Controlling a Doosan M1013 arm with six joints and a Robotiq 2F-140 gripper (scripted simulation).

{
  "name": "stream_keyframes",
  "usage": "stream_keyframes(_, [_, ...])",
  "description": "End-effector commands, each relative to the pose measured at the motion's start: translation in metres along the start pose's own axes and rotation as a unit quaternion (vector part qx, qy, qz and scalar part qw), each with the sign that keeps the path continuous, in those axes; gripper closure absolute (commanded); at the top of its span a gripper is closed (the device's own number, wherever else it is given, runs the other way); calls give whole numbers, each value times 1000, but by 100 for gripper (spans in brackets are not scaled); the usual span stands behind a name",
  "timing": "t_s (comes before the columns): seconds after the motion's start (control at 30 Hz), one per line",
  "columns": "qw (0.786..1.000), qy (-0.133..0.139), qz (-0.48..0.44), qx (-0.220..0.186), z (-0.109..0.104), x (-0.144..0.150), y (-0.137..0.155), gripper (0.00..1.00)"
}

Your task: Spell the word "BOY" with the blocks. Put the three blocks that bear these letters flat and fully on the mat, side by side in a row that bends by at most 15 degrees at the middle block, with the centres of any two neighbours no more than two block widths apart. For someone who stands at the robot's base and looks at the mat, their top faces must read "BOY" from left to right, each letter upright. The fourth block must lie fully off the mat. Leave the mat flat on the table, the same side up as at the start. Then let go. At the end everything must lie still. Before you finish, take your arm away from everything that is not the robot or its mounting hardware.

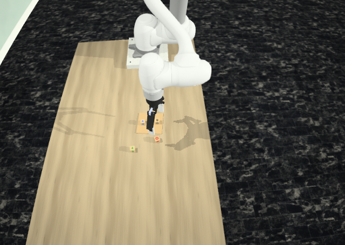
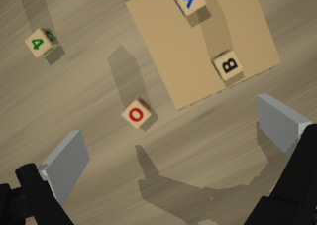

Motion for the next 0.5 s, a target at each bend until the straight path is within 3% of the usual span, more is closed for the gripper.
stream_keyframes(0.0, [998, 2, 70, 4, 0, -7, -1, 0])
stream_keyframes(0.47, [967, 1, 256, 4, 3, -23, 0, 0])
Point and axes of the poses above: the point where the finger pads meet when closed, its own z axis out along the fingers, its own x axis across the jaws, y = z × x, the point moved 2 cm from there along -z, back along the fingers, and after that the axes turned 12 degrees about -z, right-handed, at the moved point
